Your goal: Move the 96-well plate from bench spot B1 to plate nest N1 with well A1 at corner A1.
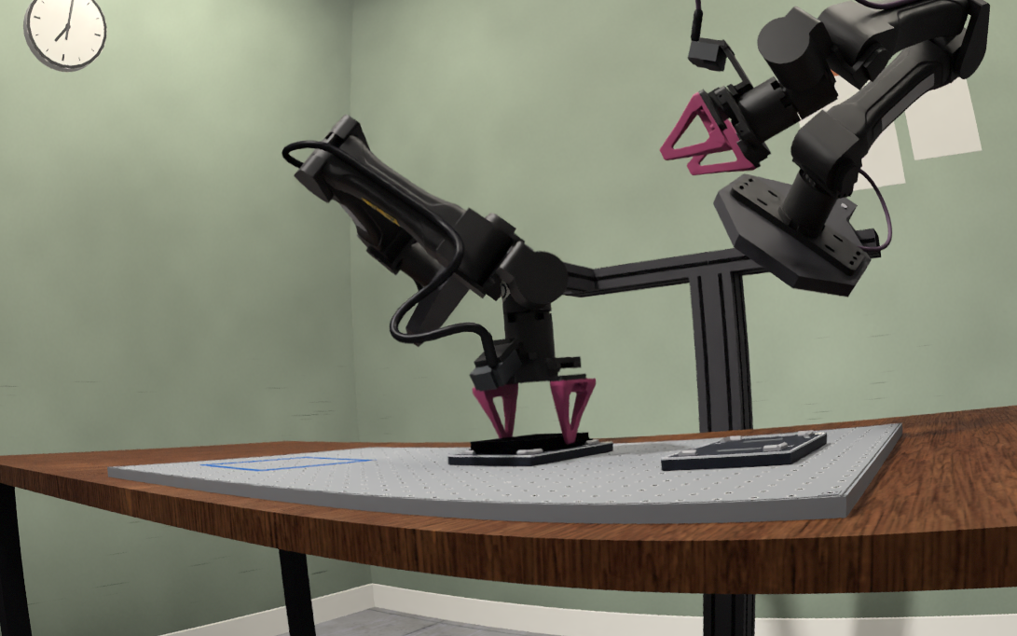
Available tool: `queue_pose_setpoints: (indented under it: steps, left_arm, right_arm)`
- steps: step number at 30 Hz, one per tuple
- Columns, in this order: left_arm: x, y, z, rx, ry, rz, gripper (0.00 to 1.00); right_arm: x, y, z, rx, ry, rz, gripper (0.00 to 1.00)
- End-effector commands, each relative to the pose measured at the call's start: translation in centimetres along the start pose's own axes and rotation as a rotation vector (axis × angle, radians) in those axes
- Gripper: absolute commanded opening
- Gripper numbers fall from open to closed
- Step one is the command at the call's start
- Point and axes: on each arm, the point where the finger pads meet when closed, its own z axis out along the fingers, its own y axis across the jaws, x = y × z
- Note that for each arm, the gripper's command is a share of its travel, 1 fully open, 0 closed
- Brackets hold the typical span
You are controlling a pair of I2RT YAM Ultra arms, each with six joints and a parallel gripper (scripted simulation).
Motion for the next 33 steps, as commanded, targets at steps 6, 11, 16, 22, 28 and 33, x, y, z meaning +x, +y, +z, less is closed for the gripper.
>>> queue_pose_setpoints:
  steps: [6, 11, 16, 22, 28, 33]
  left_arm:
    - [-0.2, -0.9, 0.0, 0.018, -0.018, 0.004, 1.00]
    - [-0.2, -0.9, 0.0, 0.018, -0.018, 0.004, 1.00]
    - [-0.2, -0.9, 0.0, 0.018, -0.018, 0.004, 1.00]
    - [-0.2, -0.9, 0.0, 0.018, -0.018, 0.004, 1.00]
    - [-0.2, -0.9, 0.0, 0.018, -0.018, 0.004, 1.00]
    - [-0.2, -0.9, 0.0, 0.018, -0.018, 0.004, 1.00]
  right_arm:
    - [-0.1, 0.4, -1.6, -0.011, -0.007, -0.023, 1.00]
    - [0.3, 0.1, -2.3, -0.006, -0.002, -0.031, 1.00]
    - [-1.5, 1.1, -3.7, -0.033, -0.025, 0.010, 1.00]
    - [-2.2, 1.6, -9.0, -0.053, -0.031, 0.032, 1.00]
    - [-1.4, 1.0, -11.7, -0.039, -0.021, 0.017, 1.00]
    - [-0.1, 0.3, -10.3, -0.004, -0.013, -0.011, 1.00]
